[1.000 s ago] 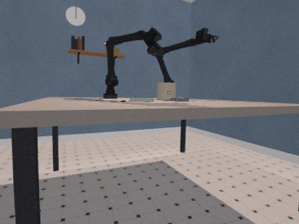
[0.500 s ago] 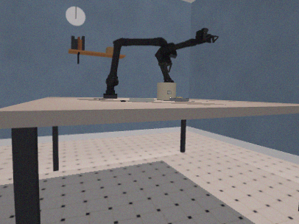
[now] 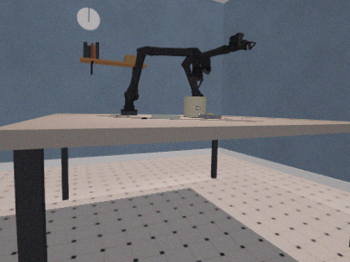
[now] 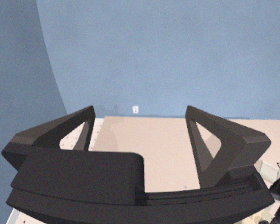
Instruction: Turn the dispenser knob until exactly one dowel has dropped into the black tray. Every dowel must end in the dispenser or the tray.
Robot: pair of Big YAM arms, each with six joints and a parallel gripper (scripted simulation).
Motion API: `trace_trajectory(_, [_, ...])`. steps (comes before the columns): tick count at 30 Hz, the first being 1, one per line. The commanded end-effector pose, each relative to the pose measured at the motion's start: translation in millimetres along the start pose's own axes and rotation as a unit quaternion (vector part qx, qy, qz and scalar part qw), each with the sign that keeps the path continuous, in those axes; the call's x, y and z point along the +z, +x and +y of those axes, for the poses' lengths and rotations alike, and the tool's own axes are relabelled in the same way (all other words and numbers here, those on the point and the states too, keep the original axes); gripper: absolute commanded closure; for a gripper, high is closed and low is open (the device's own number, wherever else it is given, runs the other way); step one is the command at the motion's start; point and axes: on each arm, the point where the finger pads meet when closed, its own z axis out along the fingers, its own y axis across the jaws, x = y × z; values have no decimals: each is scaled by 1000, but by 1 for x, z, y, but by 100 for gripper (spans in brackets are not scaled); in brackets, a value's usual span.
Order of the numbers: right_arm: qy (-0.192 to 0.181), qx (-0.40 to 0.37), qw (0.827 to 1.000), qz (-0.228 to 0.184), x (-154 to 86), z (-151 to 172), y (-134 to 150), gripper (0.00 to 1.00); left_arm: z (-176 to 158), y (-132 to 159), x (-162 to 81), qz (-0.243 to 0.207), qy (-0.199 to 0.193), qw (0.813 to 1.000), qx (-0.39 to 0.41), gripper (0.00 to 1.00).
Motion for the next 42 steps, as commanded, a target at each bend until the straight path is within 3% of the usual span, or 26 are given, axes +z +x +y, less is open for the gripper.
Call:
trace_trajectory(1, [5,-10,1000,24,18,8,5,31,-4,-46,2,-38,4,999,22,0])
trace_trajectory(10, [2,4,1000,9,18,-8,-3,31,-4,-46,2,-38,4,999,22,0])
trace_trajectory(11, [-1,4,1000,-3,7,-9,0,31,-4,-46,2,-38,4,999,22,0])
trace_trajectory(19, [-5,1,1000,-22,-14,-6,-4,31,-4,-46,2,-38,4,999,22,0])
trace_trajectory(27, [2,2,1000,6,27,-8,-1,31,-4,-46,2,-38,4,999,22,0])
trace_trajectory(31, [2,2,1000,6,30,-8,-1,31,-4,-46,2,-38,4,999,22,0])
trace_trajectory(32, [-2,2,1000,-10,18,-3,-8,31,-4,-46,2,-38,4,999,22,0])
trace_trajectory(33, [2,3,1000,7,35,-9,0,31,-4,-46,2,-38,4,999,22,0])
trace_trajectory(42, [2,2,1000,7,49,-10,-1,31,-4,-46,2,-38,4,999,22,0])
